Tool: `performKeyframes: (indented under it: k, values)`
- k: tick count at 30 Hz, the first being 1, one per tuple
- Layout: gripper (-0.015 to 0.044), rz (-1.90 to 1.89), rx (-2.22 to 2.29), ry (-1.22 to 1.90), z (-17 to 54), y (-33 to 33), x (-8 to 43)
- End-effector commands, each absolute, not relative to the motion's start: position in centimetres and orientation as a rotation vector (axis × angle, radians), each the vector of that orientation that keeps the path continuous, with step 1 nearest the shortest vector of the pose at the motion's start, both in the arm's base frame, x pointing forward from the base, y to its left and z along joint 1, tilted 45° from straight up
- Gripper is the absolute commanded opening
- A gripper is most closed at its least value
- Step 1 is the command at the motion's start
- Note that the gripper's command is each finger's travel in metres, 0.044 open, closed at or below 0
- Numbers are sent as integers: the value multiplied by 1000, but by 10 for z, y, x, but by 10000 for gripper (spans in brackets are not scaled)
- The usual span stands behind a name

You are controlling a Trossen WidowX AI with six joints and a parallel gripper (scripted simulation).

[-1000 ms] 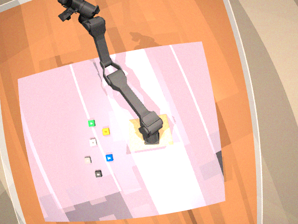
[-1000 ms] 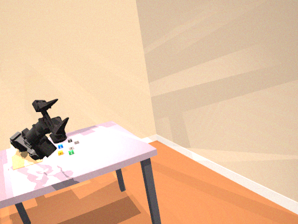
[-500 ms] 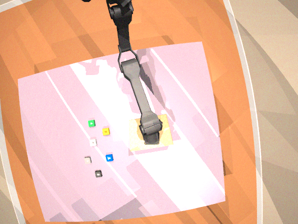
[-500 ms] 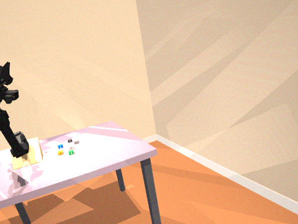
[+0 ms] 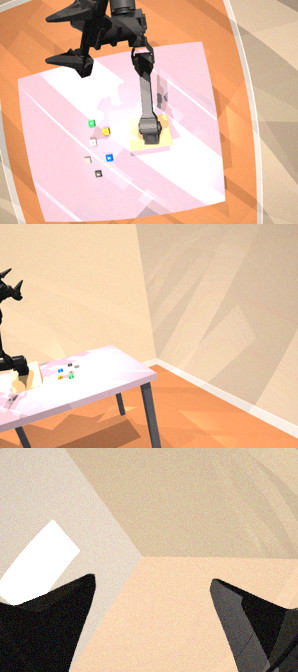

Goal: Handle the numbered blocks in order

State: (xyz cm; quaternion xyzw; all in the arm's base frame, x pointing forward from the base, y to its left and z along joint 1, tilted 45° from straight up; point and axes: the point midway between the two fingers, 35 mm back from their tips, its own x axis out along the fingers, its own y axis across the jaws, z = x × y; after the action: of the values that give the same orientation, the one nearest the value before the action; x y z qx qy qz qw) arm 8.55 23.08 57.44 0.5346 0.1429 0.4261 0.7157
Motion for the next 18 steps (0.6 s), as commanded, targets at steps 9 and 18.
performKeyframes:
  k: [9,18]
  values:
    - [400,436,418,477,368,292,187]
    - [400,4,-128,773,207,215,250]
